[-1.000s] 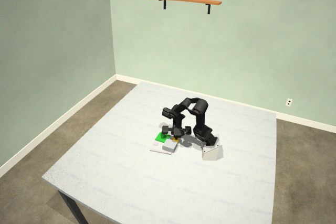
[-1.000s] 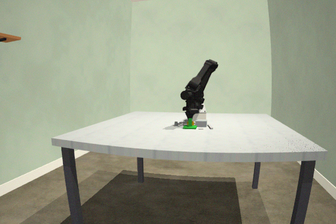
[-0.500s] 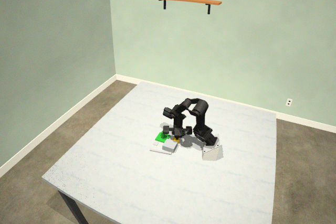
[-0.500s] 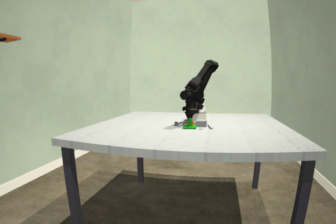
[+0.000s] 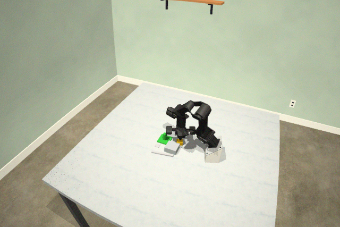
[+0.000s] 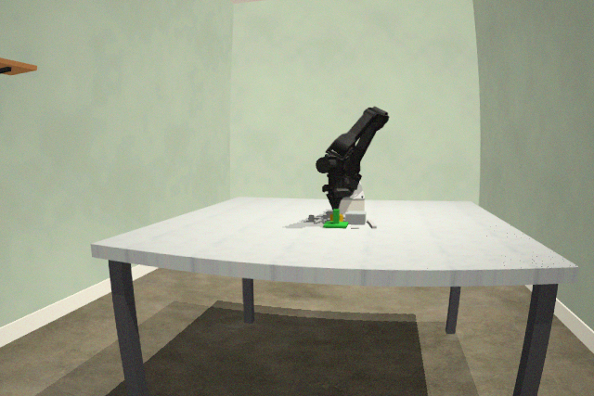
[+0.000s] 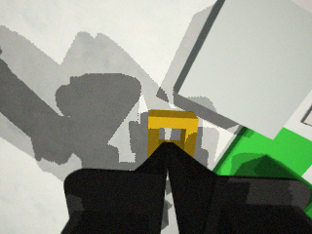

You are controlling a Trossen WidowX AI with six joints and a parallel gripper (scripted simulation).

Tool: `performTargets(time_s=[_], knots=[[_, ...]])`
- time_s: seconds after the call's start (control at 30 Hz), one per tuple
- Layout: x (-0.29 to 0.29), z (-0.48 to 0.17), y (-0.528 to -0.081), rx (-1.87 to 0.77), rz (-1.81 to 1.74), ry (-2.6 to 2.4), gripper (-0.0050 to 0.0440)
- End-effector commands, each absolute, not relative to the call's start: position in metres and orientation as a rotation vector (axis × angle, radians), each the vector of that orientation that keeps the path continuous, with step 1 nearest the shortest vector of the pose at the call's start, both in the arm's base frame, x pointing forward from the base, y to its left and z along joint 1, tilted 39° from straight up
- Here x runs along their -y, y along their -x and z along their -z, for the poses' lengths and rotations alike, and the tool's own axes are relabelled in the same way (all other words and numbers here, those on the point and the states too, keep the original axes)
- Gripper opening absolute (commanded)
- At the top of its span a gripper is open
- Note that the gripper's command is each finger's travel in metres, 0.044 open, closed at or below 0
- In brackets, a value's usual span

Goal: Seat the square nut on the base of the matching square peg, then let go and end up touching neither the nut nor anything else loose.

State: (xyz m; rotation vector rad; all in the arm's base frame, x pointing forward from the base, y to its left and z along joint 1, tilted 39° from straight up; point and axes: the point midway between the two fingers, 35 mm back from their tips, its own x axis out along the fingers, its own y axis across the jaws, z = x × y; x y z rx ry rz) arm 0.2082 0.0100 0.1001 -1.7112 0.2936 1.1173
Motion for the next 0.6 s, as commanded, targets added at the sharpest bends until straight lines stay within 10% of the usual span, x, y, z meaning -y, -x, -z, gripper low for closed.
performTargets(time_s=[0.0, 0.57], knots=[[-0.0017, -0.1248, -0.1956, -0.285, -1.103, 1.721, 0.0000], [-0.0002, -0.1313, -0.1904, -0.284, -1.102, 1.721, 0.0000]])
